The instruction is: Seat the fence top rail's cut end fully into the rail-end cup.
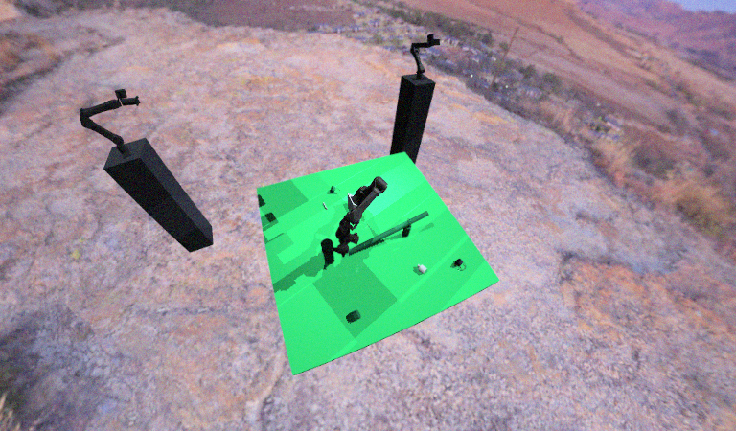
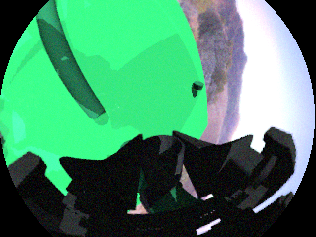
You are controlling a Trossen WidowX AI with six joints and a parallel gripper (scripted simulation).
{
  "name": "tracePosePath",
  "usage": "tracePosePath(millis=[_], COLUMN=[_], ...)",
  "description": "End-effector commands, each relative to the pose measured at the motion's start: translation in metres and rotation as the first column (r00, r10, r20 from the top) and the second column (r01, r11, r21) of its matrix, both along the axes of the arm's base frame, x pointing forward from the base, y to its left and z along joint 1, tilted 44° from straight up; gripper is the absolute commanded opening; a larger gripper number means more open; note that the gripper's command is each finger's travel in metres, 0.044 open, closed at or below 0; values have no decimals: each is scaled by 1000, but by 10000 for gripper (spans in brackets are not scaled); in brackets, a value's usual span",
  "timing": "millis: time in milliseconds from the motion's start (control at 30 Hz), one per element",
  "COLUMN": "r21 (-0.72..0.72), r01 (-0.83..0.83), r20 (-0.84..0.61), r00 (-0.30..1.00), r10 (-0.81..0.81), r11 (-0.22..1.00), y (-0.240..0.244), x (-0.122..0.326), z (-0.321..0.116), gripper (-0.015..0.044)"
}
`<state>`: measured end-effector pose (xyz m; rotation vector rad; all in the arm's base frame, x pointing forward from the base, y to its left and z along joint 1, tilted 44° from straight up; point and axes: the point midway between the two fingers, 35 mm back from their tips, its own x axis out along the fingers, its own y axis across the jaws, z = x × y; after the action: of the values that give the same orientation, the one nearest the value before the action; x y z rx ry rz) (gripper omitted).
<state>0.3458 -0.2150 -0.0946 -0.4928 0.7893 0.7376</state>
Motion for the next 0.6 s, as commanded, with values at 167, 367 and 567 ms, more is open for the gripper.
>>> tracePosePath(millis=[167,367,567], r21=[-3,-4,-9], r01=[-33,-47,-86], r20=[33,46,81], r00=[999,998,993], r10=[33,48,87], r11=[999,999,996], y=[1,2,3], x=[-5,-6,-11], z=[0,1,2], gripper=[0,0,0])
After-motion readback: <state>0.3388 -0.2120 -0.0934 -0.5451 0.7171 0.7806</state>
